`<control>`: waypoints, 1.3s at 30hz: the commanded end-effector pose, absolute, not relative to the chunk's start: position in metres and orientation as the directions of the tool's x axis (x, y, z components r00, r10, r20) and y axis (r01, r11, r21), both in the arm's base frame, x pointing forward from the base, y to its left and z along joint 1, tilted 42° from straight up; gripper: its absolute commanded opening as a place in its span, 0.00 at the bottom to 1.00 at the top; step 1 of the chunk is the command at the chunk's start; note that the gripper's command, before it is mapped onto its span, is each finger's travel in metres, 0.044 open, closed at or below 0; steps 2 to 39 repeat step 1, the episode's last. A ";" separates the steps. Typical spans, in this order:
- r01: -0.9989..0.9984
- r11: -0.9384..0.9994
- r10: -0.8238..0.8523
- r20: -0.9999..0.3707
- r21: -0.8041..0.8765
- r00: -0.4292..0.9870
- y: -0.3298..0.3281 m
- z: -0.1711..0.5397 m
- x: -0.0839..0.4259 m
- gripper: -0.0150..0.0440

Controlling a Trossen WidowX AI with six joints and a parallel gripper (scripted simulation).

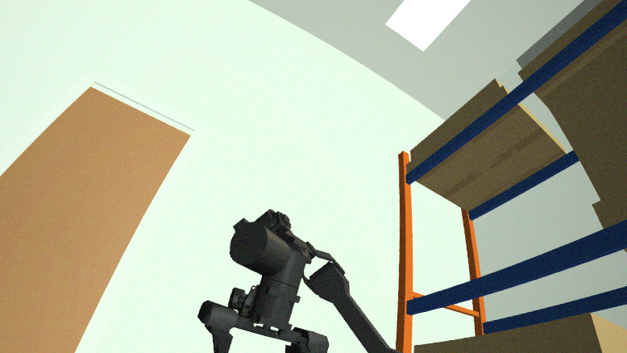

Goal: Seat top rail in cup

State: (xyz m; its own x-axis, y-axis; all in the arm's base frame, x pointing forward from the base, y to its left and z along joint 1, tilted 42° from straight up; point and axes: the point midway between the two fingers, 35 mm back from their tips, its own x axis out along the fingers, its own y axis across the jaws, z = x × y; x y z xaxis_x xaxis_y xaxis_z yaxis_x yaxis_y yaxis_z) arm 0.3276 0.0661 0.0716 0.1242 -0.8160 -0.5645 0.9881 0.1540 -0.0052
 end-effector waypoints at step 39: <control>0.989 0.149 -0.815 -0.566 -0.004 0.121 0.066 0.071 0.327 1.00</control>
